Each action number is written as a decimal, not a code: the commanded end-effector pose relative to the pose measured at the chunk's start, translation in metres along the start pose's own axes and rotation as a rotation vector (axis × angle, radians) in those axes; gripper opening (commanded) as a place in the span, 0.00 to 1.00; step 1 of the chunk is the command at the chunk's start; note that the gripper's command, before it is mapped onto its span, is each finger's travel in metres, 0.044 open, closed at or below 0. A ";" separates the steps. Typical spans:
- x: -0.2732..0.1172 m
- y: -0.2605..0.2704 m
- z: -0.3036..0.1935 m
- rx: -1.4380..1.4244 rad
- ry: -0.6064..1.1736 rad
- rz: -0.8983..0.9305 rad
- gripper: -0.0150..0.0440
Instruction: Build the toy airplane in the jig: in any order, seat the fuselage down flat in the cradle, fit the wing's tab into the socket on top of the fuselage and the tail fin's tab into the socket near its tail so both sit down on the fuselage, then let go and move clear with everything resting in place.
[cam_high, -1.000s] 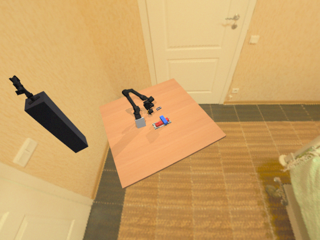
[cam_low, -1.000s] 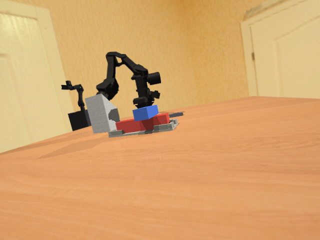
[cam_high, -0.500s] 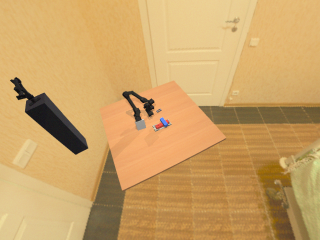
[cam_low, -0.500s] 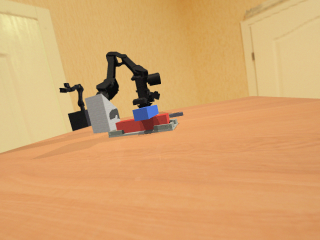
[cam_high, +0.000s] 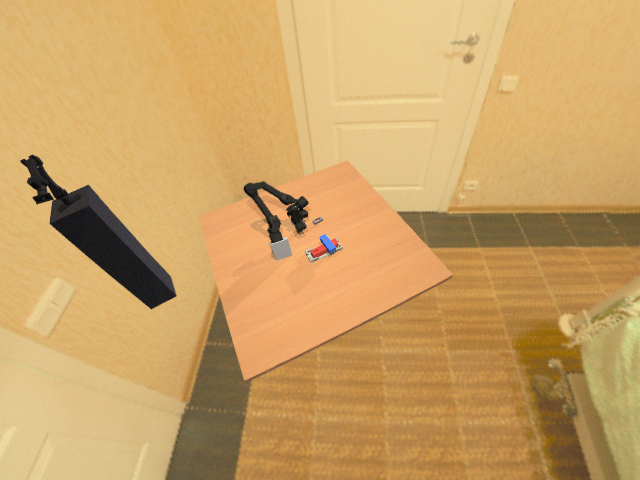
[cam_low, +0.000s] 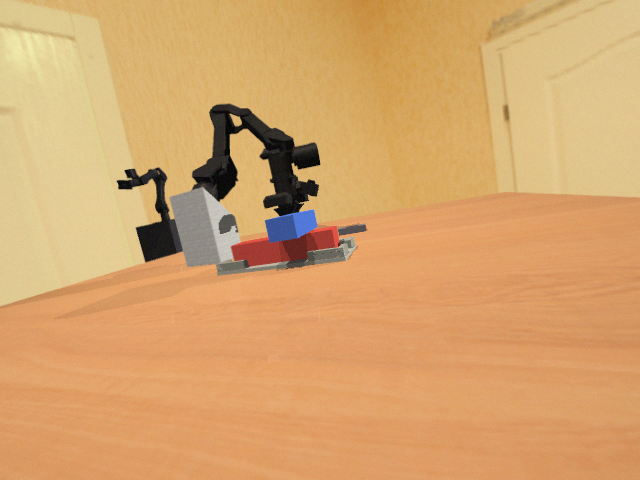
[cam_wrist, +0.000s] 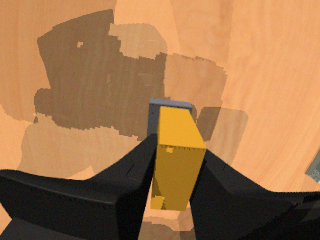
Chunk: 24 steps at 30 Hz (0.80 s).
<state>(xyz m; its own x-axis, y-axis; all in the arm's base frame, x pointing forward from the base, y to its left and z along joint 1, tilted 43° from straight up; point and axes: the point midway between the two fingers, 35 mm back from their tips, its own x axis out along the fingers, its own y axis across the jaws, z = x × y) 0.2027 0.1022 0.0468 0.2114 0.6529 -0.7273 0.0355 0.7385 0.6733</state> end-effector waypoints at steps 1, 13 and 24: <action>-0.007 -0.001 -0.001 0.012 -0.011 0.006 0.25; -0.036 -0.006 0.006 0.003 -0.002 -0.020 0.25; -0.069 -0.008 0.009 -0.004 0.009 -0.029 0.25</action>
<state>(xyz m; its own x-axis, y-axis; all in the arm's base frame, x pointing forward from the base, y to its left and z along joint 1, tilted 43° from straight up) 0.1973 0.0558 0.0845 0.2018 0.6287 -0.7511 0.0463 0.7598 0.6485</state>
